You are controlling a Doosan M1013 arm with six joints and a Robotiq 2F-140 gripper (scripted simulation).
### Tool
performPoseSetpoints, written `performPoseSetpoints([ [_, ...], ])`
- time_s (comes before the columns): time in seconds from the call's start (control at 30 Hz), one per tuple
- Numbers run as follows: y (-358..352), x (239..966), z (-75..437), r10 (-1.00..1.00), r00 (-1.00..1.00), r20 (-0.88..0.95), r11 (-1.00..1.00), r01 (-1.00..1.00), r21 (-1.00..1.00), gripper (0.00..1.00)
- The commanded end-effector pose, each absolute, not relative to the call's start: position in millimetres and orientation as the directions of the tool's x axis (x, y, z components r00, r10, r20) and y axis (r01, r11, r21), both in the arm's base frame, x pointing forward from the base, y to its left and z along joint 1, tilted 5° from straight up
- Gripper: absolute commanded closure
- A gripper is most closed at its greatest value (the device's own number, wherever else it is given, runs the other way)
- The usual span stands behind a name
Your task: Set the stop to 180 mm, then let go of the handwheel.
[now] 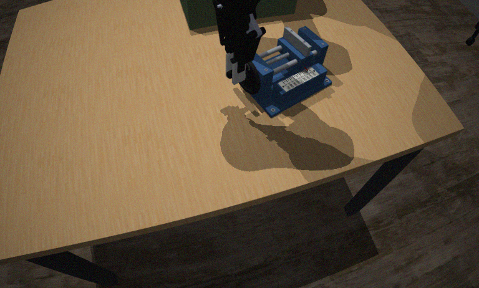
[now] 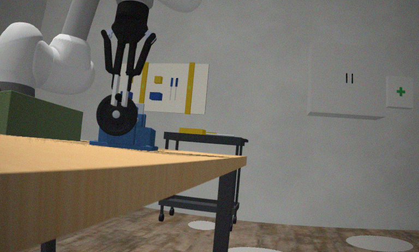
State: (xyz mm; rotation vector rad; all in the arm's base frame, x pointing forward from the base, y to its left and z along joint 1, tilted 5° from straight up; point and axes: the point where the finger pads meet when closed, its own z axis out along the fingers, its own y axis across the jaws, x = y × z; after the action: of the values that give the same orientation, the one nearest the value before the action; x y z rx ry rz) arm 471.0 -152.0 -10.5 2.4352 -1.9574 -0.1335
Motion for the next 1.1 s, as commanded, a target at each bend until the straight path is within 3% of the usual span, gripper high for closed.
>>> performPoseSetpoints([
  [0.0, -152, 472, -11, -0.975, 0.213, -0.058, -0.216, -0.974, 0.064, 0.96],
  [1.07, -149, 482, -18, -0.975, 0.213, -0.058, -0.216, -0.974, 0.064, 0.96],
])
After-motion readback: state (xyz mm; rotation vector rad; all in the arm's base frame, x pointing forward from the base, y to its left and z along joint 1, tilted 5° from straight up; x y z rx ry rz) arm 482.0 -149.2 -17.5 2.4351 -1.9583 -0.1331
